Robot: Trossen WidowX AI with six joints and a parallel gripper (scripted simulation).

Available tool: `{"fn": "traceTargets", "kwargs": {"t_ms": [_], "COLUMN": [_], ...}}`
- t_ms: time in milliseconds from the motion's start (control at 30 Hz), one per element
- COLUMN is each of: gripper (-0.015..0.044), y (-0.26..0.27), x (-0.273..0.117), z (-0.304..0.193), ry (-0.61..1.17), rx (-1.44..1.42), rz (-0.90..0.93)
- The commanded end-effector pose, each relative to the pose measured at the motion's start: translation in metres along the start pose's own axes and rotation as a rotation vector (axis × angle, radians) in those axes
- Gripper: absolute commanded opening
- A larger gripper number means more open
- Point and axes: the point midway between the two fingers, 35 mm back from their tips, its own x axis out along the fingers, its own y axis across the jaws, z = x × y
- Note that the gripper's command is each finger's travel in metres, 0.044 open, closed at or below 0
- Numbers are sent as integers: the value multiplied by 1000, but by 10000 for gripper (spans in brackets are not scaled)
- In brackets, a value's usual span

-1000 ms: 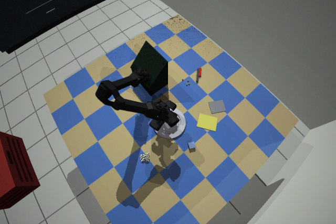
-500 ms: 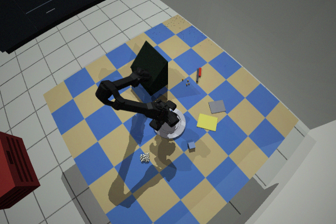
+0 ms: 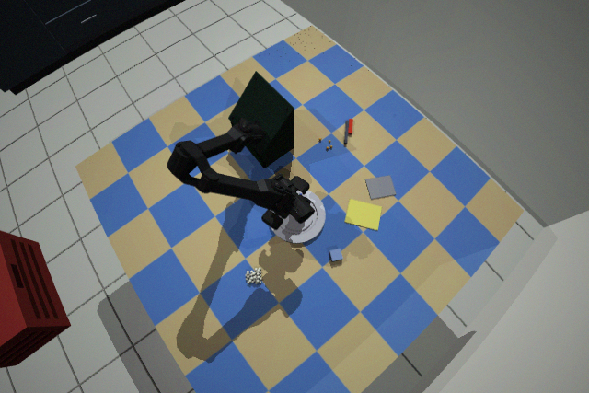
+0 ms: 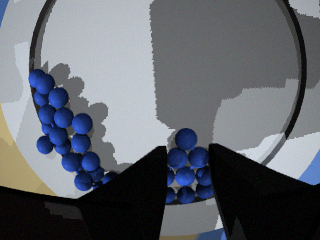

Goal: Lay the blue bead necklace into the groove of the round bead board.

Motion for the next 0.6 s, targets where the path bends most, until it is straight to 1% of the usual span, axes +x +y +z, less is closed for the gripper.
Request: {"fn": "traceTargets", "kwargs": {"t_ms": [0, 567], "gripper": [0, 0], "y": [0, 0], "x": [0, -2], "z": [0, 0], "ry": [0, 0], "rx": [2, -1], "rz": [0, -1]}}
